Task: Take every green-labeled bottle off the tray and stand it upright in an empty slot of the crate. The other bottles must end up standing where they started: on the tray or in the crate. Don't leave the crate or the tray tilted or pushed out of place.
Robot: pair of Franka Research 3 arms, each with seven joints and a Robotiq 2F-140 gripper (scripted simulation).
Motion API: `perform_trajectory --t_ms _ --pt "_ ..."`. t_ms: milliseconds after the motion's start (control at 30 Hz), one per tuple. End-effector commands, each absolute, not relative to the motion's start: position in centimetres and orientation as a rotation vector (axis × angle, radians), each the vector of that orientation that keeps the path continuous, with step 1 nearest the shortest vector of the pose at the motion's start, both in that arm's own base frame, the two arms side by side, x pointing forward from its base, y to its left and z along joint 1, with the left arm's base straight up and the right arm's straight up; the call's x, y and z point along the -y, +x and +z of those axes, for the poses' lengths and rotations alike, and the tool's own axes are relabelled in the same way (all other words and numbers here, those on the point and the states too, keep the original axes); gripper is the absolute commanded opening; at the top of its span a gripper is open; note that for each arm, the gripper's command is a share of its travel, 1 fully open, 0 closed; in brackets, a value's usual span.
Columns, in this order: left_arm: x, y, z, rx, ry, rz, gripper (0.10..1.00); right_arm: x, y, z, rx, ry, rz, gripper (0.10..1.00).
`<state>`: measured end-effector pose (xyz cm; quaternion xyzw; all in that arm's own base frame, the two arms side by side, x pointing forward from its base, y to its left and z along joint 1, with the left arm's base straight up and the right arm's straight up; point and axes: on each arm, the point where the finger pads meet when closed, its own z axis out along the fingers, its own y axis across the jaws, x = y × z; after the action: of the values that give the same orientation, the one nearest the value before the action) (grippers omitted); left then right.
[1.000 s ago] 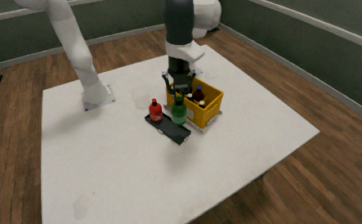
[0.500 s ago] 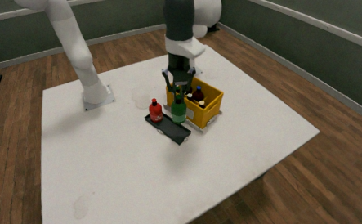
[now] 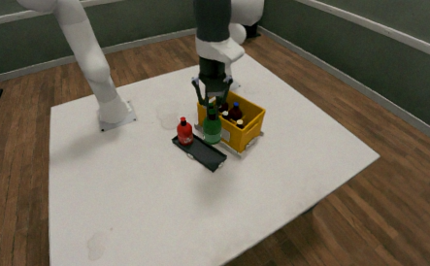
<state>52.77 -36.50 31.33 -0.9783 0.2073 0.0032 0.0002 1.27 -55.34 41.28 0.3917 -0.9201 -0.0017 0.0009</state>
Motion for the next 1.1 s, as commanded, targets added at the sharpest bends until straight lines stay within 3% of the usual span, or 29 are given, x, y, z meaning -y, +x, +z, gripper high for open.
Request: perform_trajectory --t_ms 0,1067 --pt "36.58 52.69 32.28 -0.657 -3.072 0.0 0.099 55.44 1.28 41.3 2.888 1.236 0.0 1.0" --pt "36.59 52.67 32.97 -0.657 -3.072 0.0 0.099 55.44 1.28 41.3 2.888 1.236 0.0 1.0"
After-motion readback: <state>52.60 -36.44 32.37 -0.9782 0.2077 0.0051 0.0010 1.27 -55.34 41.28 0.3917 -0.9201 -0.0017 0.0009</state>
